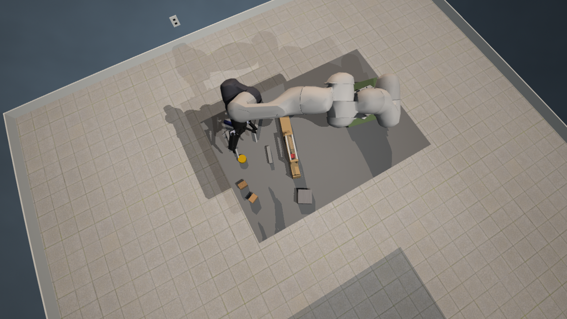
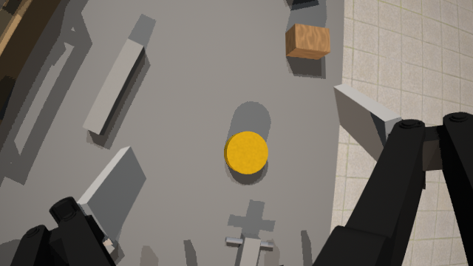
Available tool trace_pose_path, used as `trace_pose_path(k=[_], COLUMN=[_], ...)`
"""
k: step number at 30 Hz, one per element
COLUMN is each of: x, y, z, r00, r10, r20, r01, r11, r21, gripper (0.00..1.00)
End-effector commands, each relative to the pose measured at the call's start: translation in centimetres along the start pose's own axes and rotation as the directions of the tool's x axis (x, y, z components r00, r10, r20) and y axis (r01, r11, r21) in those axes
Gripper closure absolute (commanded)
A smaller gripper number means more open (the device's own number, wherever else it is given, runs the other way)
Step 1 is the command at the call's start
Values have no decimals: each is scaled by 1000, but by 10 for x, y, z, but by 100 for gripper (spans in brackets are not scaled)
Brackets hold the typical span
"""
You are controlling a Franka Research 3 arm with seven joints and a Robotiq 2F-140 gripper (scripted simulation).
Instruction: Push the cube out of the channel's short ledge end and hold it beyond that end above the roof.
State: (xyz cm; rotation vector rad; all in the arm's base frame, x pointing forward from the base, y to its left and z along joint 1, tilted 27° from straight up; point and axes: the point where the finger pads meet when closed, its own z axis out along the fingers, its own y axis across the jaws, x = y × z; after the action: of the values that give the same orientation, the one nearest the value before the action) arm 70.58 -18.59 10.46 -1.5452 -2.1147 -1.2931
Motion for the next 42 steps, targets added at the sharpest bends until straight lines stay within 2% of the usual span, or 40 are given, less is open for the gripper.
trace_pose_path(k=[1, 17, 18, 20, 21, 22, 23, 25, 29, 30, 31, 37, 38, 39, 42], x=[0, 0, -1, -13, -25, -25, -39, -39, -39, -54, -54, -54, -66, -66, -66], y=[0, 0, -1, -20, -41, -41, -68, -68, -68, -98, -98, -98, -128, -128, -128], z=[0, 0, 0, -4, -9, -9, -18, -18, -18, -31, -31, -31, -47, -47, -47], r00=[1000, 1000, 1000, 992, 969, 969, 940, 916, 916, 847, 831, 828, 731, 713, 713], r10=[0, 0, 6, 115, 229, 229, 312, 366, 366, 477, 501, 504, 607, 624, 624], r20=[0, 0, 2, 44, 95, 95, 140, 165, 165, 232, 243, 245, 312, 319, 319], r01=[0, 0, -6, -116, -234, -234, -322, -379, -379, -500, -525, -529, -642, -660, -660], r11=[1000, 1000, 1000, 993, 971, 971, 945, 923, 923, 865, 850, 847, 767, 751, 751], r21=[0, 0, 2, 30, 50, 50, 56, 58, 58, 48, 45, 44, 12, 6, 6], gripper=[0, 0, 100, 100, 100, 100, 100, 100, 100, 100, 100, 100, 100, 100, 100])
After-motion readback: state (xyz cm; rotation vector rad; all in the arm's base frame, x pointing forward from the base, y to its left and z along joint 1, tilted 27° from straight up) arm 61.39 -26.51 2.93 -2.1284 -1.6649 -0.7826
